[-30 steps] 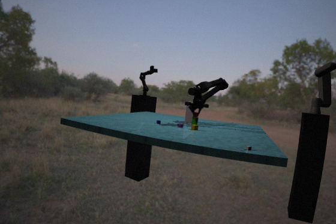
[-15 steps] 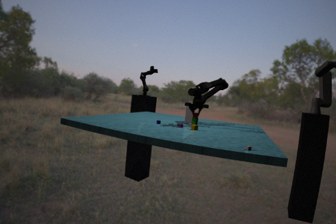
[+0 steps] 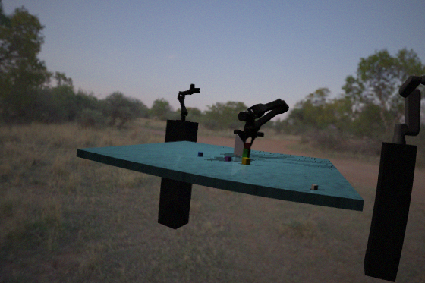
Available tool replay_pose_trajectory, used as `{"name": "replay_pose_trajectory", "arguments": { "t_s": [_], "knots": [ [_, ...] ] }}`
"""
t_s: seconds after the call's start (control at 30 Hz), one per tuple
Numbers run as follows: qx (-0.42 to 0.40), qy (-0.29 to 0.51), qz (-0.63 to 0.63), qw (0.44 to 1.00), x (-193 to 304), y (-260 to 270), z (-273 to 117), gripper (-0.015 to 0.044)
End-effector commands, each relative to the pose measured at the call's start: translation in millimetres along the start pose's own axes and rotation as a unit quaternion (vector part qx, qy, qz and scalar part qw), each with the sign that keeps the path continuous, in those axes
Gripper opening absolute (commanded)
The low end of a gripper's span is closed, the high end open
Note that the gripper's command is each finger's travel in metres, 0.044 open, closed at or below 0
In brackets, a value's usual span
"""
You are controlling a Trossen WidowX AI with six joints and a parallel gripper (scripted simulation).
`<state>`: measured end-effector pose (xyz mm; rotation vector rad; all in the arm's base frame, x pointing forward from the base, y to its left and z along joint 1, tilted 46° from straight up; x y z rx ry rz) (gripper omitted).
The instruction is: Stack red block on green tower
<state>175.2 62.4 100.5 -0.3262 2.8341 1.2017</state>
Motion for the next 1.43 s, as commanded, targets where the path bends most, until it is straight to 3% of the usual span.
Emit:
{"name": "replay_pose_trajectory", "arguments": {
  "t_s": [0.0,0.13,0.7,1.4],
  "knots": [
    [-0.002,0.000,0.003,1.000,1.0,0.0,0.9,0.0000],
    [-0.001,0.000,0.003,1.000,0.8,-0.4,-2.3,0.0000],
    [0.000,0.000,0.002,1.000,0.3,-0.3,-0.4,0.0440],
    [0.000,0.000,0.002,1.000,0.3,-0.3,-0.4,0.0440]
  ]
}}
Point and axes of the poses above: the point midway between the two fingers, 35 mm back from their tips, its own z axis out along the fingers, its own y axis across the jaws, x = y × z, the point moved 4 cm from there along -z, back along the fingers, and after that the axes turned 2 degrees about z, right-handed, at the moved point
